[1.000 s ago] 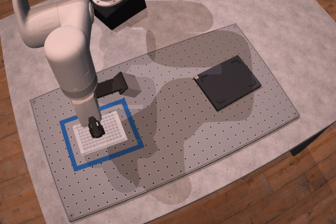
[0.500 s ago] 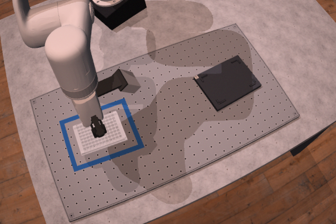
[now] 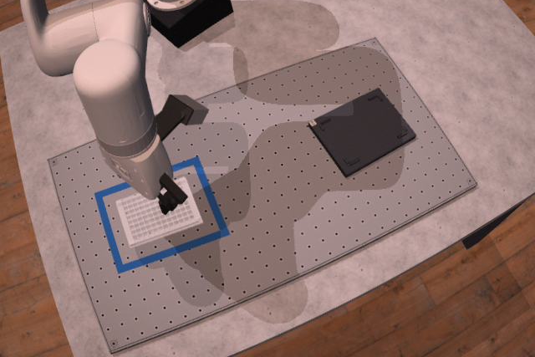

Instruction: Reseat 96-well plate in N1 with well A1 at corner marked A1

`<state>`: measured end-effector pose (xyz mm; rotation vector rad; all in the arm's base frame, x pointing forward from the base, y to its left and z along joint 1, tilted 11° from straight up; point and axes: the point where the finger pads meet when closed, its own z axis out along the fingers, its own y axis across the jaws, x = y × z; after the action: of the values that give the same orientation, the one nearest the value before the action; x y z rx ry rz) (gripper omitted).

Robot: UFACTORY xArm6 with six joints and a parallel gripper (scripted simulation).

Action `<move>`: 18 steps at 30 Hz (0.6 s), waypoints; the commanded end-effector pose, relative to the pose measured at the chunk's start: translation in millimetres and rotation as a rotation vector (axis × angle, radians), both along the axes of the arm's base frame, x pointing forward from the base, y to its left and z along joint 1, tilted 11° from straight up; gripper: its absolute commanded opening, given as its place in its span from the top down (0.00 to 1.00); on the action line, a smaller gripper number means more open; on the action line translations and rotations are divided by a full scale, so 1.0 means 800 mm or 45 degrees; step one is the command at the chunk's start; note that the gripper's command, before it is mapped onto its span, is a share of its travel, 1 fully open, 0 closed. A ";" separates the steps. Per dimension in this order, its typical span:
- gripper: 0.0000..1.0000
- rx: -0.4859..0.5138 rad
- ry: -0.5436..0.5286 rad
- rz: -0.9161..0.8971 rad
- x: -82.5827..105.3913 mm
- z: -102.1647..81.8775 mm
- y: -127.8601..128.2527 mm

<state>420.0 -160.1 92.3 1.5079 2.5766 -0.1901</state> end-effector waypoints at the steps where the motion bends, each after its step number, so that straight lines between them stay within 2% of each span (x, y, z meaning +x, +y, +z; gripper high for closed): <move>1: 0.00 0.002 0.028 0.183 0.002 0.002 0.000; 3: 0.00 0.002 0.028 0.183 0.002 0.002 0.000; 18: 0.00 -0.041 0.141 0.808 0.002 0.002 0.000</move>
<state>420.0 -160.1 92.3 0.7853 2.9160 -0.2462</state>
